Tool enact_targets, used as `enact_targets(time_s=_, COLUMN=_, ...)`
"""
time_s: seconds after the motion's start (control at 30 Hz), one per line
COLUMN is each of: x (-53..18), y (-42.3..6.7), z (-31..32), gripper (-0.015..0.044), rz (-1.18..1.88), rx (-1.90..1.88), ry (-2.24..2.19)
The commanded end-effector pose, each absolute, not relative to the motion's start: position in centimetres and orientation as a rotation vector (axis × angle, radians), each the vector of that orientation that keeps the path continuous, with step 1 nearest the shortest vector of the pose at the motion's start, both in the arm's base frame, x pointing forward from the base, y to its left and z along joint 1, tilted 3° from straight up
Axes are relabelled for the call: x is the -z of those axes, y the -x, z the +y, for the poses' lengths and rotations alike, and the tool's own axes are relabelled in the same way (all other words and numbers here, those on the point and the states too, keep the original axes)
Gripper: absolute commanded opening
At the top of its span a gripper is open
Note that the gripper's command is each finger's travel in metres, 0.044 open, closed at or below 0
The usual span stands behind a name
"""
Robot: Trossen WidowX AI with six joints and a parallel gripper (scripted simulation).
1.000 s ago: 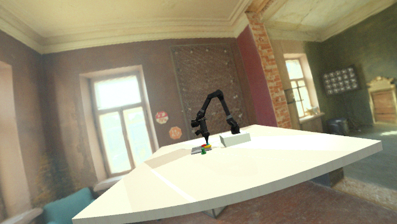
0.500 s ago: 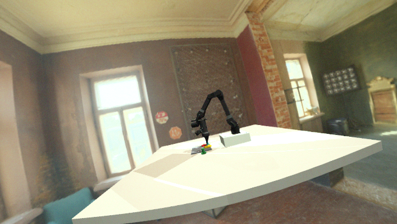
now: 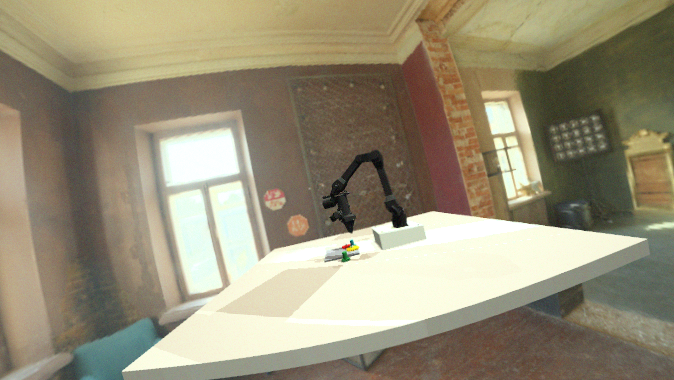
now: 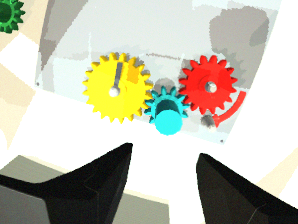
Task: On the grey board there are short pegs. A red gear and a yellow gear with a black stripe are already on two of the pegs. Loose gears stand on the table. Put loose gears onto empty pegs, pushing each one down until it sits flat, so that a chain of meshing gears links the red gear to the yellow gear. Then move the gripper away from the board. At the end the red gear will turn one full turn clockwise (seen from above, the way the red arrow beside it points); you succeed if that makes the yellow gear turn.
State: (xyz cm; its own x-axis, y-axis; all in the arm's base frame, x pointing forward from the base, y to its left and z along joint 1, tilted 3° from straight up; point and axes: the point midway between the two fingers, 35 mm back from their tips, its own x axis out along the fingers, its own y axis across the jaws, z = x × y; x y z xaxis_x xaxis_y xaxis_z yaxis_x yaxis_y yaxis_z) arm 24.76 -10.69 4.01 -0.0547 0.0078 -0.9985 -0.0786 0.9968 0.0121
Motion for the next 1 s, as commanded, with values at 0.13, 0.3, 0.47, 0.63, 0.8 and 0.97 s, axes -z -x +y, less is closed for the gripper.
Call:
enact_targets(time_s=0.13, x=-8.10, y=-24.83, z=-10.66, gripper=0.0376, rz=1.605, rx=-0.058, ry=0.057)
enact_targets(time_s=0.3, x=-8.10, y=-24.83, z=-10.66, gripper=0.0440, rz=1.605, rx=-0.058, ry=0.057)
enact_targets(time_s=0.47, x=-8.10, y=-24.83, z=-10.66, gripper=0.0440, rz=1.605, rx=-0.058, ry=0.057)
enact_targets(time_s=0.63, x=-8.10, y=-24.83, z=-10.66, gripper=0.0440, rz=1.605, rx=-0.058, ry=0.057)
enact_targets(time_s=0.8, x=-8.10, y=-24.83, z=-10.66, gripper=0.0440, rz=1.605, rx=-0.058, ry=0.057)
enact_targets(time_s=0.97, x=-8.10, y=-24.83, z=-10.66, gripper=0.0440, rz=1.605, rx=-0.058, ry=0.057)
